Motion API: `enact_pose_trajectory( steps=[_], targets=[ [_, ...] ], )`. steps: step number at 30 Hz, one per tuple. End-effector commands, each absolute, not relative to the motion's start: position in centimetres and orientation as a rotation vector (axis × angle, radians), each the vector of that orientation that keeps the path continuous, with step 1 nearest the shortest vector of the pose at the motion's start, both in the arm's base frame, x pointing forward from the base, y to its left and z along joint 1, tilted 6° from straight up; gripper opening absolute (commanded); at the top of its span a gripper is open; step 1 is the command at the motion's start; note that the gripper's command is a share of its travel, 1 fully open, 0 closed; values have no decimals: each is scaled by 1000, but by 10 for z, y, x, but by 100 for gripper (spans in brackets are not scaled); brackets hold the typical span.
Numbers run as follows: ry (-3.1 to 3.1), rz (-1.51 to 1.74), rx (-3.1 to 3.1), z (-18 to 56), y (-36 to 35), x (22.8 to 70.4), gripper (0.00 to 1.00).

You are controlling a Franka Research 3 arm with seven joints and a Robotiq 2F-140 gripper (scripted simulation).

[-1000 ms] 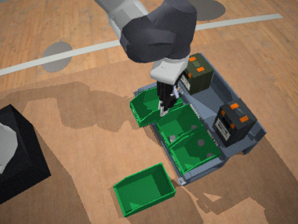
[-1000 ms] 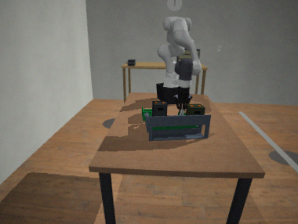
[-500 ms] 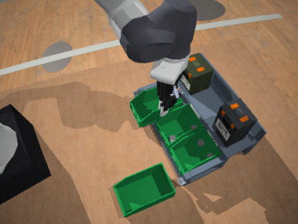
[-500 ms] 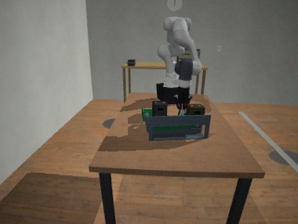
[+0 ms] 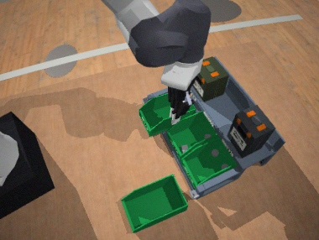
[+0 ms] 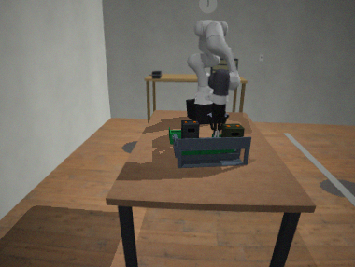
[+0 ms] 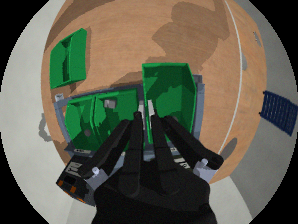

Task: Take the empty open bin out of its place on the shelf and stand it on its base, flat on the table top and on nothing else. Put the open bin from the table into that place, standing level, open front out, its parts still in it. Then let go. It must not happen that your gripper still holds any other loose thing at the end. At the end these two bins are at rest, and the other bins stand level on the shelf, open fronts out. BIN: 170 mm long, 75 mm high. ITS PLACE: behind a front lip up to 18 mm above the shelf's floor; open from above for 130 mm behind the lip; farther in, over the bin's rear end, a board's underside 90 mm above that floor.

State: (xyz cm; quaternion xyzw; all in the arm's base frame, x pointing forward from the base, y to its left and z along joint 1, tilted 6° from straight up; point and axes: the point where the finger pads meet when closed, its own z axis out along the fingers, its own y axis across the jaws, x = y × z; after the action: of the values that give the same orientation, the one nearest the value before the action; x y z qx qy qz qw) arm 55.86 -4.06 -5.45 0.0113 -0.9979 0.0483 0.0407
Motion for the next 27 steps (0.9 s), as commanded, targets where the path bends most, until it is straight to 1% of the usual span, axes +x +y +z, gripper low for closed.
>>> enact_pose_trajectory(
  steps=[1, 27],
  targets=[
    [-3060, 148, 41, -53, -40, 560, 6],
    [-3060, 148, 41, -34, -38, 559, 6]
  ],
)
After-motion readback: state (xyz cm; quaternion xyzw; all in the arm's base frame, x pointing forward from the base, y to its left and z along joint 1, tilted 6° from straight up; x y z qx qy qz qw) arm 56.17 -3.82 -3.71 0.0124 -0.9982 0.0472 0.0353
